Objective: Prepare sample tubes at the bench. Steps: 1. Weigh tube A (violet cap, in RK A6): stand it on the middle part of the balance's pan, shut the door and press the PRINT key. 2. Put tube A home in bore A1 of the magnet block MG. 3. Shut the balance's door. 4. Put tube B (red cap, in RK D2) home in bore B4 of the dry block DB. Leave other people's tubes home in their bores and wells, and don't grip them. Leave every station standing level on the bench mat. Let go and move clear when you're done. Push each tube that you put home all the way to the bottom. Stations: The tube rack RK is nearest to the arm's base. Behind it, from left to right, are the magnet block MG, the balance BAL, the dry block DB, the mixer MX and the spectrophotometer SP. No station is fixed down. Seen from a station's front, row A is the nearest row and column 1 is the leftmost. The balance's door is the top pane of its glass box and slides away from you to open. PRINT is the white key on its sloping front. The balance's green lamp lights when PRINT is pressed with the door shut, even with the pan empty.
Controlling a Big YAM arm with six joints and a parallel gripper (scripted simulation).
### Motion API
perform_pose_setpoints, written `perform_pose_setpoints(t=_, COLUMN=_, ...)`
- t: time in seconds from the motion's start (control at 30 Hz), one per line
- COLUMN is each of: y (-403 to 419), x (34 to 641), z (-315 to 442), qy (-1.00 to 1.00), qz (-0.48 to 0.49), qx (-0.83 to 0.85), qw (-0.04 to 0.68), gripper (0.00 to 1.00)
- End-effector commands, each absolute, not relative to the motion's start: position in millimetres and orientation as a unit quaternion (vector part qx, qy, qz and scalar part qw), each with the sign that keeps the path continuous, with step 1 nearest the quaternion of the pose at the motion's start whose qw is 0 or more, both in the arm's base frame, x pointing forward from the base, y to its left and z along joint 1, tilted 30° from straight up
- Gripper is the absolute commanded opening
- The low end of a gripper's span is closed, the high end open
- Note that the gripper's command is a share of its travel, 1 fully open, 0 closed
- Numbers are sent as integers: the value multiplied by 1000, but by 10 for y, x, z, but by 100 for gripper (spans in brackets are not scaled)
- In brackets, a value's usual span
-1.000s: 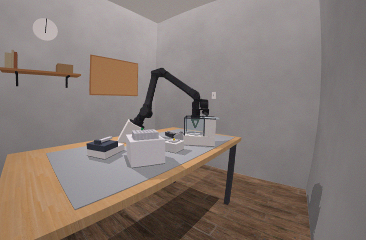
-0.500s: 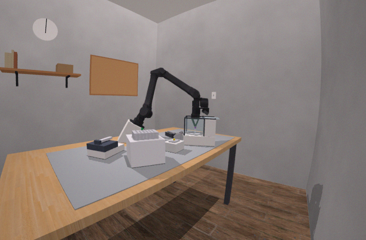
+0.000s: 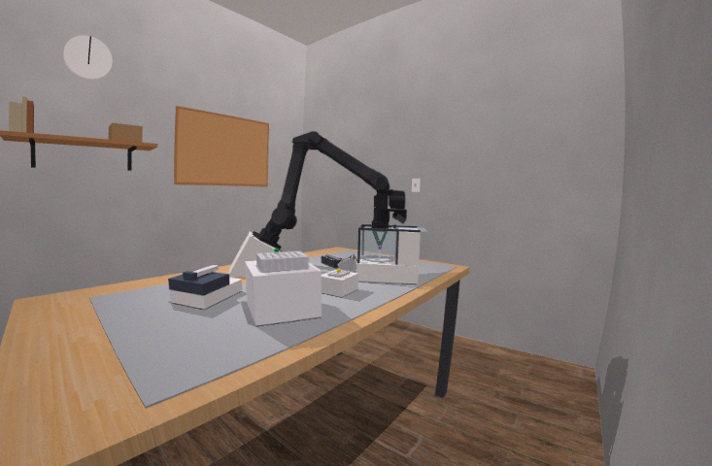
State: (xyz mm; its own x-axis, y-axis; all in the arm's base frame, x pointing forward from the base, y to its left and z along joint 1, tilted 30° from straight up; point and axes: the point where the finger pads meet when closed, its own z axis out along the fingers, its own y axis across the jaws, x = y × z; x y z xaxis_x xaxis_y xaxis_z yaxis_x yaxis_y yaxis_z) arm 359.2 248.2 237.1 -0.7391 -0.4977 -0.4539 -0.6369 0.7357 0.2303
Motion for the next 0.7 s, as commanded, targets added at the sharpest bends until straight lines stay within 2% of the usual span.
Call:
perform_pose_setpoints(t=0.0, y=2466, x=3598, z=2414, qy=913, qz=188, qx=-313, qw=183, gripper=36)
perform_pose_setpoints(t=0.53, y=2466, x=3598, z=2414, qy=913, qz=188, qx=-313, qw=183, gripper=36)
perform_pose_setpoints(t=0.67, y=2427, x=3663, z=2750, qy=906, qz=191, qx=-312, qw=213, gripper=36)
